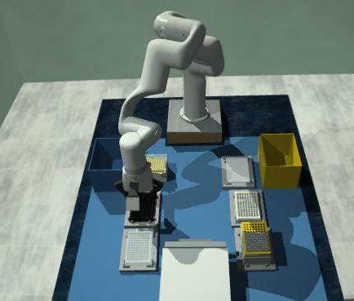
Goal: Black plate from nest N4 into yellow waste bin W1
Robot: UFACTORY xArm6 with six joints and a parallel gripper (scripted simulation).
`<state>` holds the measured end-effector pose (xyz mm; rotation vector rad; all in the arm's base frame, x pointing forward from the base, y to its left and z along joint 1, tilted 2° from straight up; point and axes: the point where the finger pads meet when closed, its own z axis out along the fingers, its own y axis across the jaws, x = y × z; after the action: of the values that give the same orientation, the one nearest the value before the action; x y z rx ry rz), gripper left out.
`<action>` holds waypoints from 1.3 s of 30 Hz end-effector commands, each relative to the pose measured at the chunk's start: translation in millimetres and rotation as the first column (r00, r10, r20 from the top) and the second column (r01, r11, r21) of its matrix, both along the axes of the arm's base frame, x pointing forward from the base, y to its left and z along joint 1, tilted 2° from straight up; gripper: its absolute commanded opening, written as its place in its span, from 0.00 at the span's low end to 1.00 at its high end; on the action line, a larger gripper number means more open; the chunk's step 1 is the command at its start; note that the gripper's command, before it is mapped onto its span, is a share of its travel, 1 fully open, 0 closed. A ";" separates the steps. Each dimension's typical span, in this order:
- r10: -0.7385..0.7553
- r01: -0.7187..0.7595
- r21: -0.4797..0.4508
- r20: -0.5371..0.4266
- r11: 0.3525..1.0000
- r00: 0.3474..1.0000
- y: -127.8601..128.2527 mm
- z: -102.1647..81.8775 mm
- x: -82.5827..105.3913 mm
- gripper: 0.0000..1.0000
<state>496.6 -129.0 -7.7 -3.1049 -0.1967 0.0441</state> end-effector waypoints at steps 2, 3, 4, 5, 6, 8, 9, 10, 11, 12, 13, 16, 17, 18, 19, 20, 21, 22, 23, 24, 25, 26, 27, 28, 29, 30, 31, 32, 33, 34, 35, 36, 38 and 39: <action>0.000 0.000 -0.001 0.005 1.000 1.000 -0.3 -6.6 1.6 1.00; 0.000 0.000 -0.001 0.005 1.000 1.000 -0.2 -8.3 1.6 1.00; 0.000 0.000 -0.001 0.005 1.000 1.000 -0.2 -10.0 1.5 1.00; 0.000 0.000 -0.001 0.005 1.000 1.000 -0.1 -11.6 1.5 1.00; 0.000 0.000 -0.001 0.005 1.000 1.000 -0.1 -13.3 1.4 1.00; 0.000 0.000 -0.001 0.005 1.000 1.000 -0.1 -14.1 1.4 1.00; 0.000 0.000 -0.001 0.005 1.000 1.000 -0.1 -14.1 1.4 1.00; 0.000 0.000 -0.001 0.005 1.000 1.000 -0.1 -14.0 1.4 1.00; 0.000 0.000 -0.001 0.005 1.000 1.000 -0.1 -14.0 1.4 1.00; 0.000 0.000 -0.001 0.005 1.000 1.000 -0.1 -14.0 1.4 1.00; 0.000 0.000 -0.001 0.005 1.000 1.000 -0.1 -14.0 1.4 1.00; 0.000 0.000 -0.001 0.005 1.000 1.000 -0.1 -14.1 1.4 1.00; 0.000 0.000 -0.001 0.005 1.000 1.000 -0.1 -14.1 1.4 1.00; 0.000 0.000 -0.001 0.005 1.000 1.000 -0.1 -14.1 1.4 1.00; 0.000 0.000 -0.001 0.005 1.000 1.000 -0.1 -14.1 1.4 1.00; 0.000 0.000 -0.001 0.005 1.000 1.000 -0.1 -14.1 1.4 1.00; 0.000 0.000 -0.001 0.005 1.000 1.000 -0.1 -14.1 1.4 1.00; 0.000 0.000 -0.001 0.005 1.000 1.000 -0.1 -14.7 1.4 1.00; 0.000 0.000 -0.001 0.005 1.000 1.000 0.0 -15.4 1.4 1.00; 0.000 0.000 -0.001 0.005 1.000 1.000 0.0 -16.0 1.4 1.00; 0.000 0.000 -0.001 0.005 1.000 1.000 0.0 -16.7 1.3 1.00; 0.000 0.000 -0.001 0.005 1.000 1.000 0.0 -17.3 1.3 1.00; 0.000 0.000 -0.001 0.005 1.000 1.000 0.0 -18.0 1.3 1.00; 0.000 0.000 -0.001 0.005 1.000 1.000 0.1 -18.7 1.3 1.00; 0.000 0.000 -0.001 0.005 1.000 1.000 0.1 -19.3 1.2 1.00; 0.000 0.000 -0.001 0.005 1.000 1.000 0.1 -19.3 1.2 1.00; 0.000 0.000 -0.001 0.005 1.000 1.000 0.1 -19.3 1.2 1.00; 0.000 0.000 -0.001 0.005 1.000 1.000 0.1 -20.0 1.2 1.00; 0.000 0.000 -0.001 0.005 1.000 1.000 0.1 -20.7 1.2 1.00; 0.000 0.000 -0.001 0.005 1.000 1.000 0.1 -21.3 1.2 1.00; 0.000 0.000 -0.001 0.005 1.000 1.000 0.2 -22.0 1.2 1.00; 0.000 0.000 -0.001 0.005 1.000 1.000 0.2 -22.7 1.1 1.00; 0.000 0.000 -0.001 0.005 1.000 1.000 0.2 -24.0 1.1 1.00; 0.000 0.000 -0.001 0.005 1.000 1.000 0.2 -24.7 1.1 1.00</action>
<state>496.0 -128.3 -31.7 -3.1050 -0.1967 0.0437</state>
